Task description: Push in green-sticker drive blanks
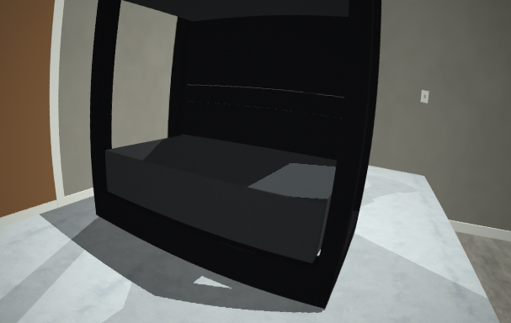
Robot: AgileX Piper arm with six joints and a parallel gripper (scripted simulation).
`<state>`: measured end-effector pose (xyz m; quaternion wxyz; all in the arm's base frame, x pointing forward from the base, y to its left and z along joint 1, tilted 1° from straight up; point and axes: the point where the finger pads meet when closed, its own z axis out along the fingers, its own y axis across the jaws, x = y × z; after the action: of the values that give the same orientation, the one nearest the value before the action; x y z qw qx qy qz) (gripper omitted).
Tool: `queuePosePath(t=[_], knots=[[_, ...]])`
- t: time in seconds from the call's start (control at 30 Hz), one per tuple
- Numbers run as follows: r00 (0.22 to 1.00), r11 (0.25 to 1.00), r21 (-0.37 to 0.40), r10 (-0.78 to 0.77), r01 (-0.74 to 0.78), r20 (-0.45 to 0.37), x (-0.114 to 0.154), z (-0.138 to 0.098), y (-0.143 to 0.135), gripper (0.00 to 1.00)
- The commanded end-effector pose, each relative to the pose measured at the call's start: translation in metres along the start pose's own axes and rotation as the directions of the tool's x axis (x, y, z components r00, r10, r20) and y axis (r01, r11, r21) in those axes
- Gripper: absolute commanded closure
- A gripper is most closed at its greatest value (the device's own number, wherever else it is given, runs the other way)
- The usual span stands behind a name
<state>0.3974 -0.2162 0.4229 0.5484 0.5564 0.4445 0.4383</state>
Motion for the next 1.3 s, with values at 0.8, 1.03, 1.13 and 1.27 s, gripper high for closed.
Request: queuePosePath(t=[0.8, 1.03, 1.13, 1.27], knots=[[1.0, 1.0, -0.002, -0.001, 0.001, 0.0, 0.0, 0.018, 0.0, 1.0], [1.0, 1.0, -0.002, -0.001, 0.001, 0.0, 0.0, 0.018, 0.0, 1.0], [1.0, 1.0, -0.002, -0.001, 0.001, 0.0, 0.0, 0.022, 0.0, 1.0], [1.0, 1.0, -0.002, -0.001, 0.001, 0.0, -0.001, 0.028, -0.001, 1.0]])
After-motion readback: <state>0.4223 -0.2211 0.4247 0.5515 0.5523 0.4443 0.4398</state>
